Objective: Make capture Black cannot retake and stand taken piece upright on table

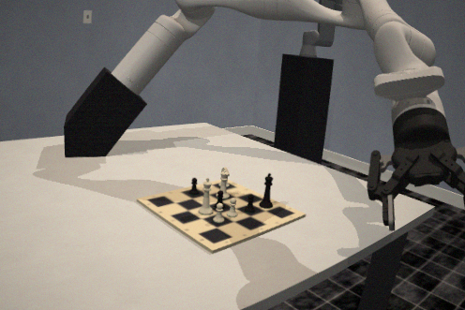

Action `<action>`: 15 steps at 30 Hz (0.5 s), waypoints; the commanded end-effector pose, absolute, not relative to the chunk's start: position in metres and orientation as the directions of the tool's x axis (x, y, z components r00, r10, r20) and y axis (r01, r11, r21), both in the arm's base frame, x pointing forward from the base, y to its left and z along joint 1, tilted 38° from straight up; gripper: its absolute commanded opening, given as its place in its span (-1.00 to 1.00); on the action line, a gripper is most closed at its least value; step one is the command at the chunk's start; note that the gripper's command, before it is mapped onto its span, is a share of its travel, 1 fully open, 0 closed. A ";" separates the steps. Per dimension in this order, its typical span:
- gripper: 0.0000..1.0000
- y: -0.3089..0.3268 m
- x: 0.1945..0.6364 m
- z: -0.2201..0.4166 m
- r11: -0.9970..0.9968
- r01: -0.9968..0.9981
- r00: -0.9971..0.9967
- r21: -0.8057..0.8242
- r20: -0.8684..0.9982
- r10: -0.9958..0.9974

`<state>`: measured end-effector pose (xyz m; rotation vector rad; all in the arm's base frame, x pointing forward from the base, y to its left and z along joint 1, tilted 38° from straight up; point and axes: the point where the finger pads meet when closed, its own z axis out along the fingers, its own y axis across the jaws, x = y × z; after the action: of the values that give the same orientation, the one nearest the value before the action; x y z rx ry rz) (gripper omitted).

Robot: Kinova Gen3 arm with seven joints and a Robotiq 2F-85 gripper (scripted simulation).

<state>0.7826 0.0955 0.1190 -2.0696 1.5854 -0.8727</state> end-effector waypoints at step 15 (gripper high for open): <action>1.00 0.124 0.762 0.123 -0.259 -0.739 0.155 -0.622 0.217 -0.964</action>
<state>0.7633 0.1153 0.1217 -2.0631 1.6374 -0.8365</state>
